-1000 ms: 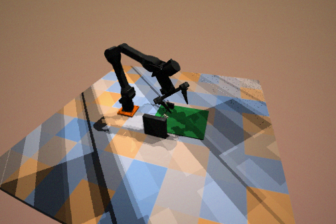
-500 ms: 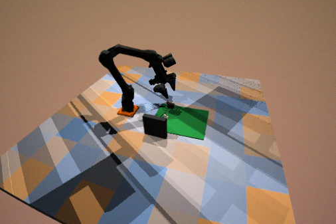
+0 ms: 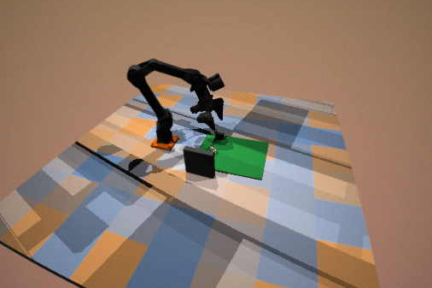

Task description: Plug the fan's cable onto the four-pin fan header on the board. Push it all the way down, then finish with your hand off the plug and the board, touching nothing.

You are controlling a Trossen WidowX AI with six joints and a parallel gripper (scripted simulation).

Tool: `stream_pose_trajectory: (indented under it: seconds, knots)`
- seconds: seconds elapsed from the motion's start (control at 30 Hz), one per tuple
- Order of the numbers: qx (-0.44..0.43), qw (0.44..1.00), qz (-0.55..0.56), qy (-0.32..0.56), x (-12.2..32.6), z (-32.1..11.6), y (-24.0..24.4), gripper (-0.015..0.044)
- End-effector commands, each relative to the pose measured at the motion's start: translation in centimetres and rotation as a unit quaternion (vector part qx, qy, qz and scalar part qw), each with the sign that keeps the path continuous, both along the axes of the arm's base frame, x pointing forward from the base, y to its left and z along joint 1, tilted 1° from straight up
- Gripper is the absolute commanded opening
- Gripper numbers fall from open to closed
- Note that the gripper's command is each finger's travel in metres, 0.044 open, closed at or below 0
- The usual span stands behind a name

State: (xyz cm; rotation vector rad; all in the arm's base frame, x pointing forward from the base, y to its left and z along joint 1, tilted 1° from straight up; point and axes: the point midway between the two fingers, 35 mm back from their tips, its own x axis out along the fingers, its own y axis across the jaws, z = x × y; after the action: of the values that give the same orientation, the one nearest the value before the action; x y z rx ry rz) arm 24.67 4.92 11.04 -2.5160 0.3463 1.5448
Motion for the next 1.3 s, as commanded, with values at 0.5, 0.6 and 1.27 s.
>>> stream_pose_trajectory:
  seconds: [0.5,0.6,1.27]
  knots:
    - [-0.003,1.0,0.004,0.005,0.1,-3.6,0.0,0.044]
    - [-0.003,1.0,0.004,0.005,0.1,-4.1,0.0,0.044]
    - [-0.002,1.0,0.001,0.003,0.1,-5.4,0.0,0.0387]
